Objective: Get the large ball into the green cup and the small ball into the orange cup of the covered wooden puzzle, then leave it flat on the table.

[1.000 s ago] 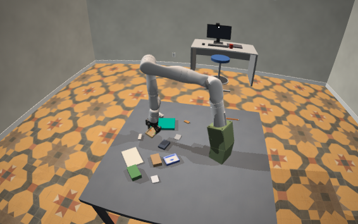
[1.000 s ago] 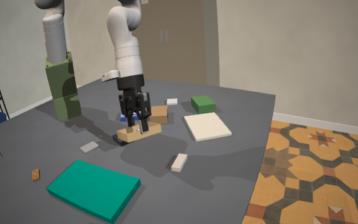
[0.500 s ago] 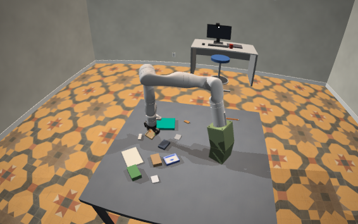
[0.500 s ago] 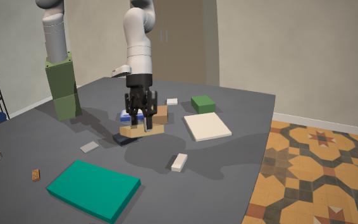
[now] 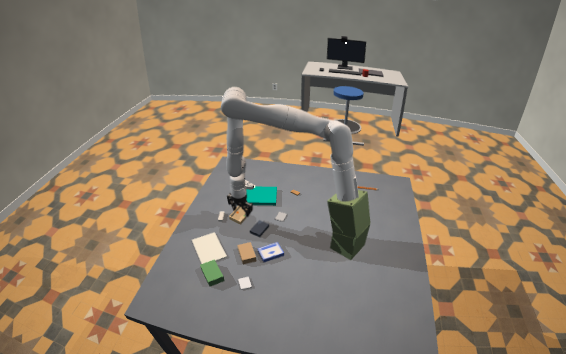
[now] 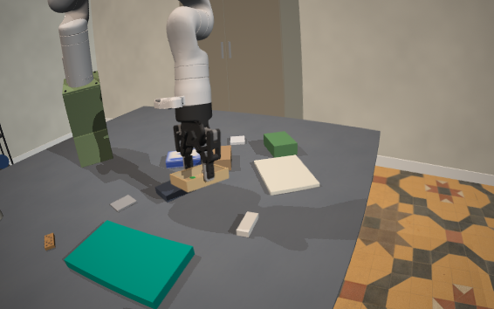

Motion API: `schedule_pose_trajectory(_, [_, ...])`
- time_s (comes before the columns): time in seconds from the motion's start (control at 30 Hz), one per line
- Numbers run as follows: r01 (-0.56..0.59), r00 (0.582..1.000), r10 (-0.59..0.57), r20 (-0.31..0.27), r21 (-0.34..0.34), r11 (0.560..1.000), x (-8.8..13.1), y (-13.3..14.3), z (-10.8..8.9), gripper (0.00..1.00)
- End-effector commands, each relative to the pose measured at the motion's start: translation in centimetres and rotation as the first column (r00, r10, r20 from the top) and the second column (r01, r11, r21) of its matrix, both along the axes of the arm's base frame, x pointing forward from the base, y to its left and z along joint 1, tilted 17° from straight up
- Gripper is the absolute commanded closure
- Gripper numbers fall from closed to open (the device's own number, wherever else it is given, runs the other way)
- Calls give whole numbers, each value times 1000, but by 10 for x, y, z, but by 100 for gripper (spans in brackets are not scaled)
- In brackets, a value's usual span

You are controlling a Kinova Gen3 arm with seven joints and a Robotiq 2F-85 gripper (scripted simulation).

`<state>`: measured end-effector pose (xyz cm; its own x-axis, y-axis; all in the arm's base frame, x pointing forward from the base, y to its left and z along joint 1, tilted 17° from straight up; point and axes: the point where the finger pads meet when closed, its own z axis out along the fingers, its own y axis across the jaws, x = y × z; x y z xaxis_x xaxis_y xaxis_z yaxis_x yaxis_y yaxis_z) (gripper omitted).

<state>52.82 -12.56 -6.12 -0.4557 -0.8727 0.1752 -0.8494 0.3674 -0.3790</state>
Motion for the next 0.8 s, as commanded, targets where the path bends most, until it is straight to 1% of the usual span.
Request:
schedule_pose_trajectory(0.0, [24,1000,-24,0,44,999,3,-18,10,28])
schedule_pose_trajectory(0.03, [24,1000,-24,0,44,999,3,-18,10,28])
schedule_pose_trajectory(0.23, [11,999,-7,-32,133,991,4,-20,11,28])
schedule_pose_trajectory(0.27, [10,999,-5,-35,140,990,4,-20,11,28])
schedule_pose_trajectory(0.47, [15,999,-10,-36,131,991,3,-24,11,28])
schedule_pose_trajectory(0.5, [14,998,-7,-55,132,991,3,-21,9,28])
schedule_pose_trajectory(0.6, [15,999,-9,-51,124,992,3,-21,9,28])
schedule_pose_trajectory(0.67, [20,999,-16,-42,94,995,3,-22,9,28])
schedule_pose_trajectory(0.73, [15,999,-10,-42,115,993,2,-22,9,28])
schedule_pose_trajectory(0.77, [16,999,-12,-39,106,994,3,-22,9,28])
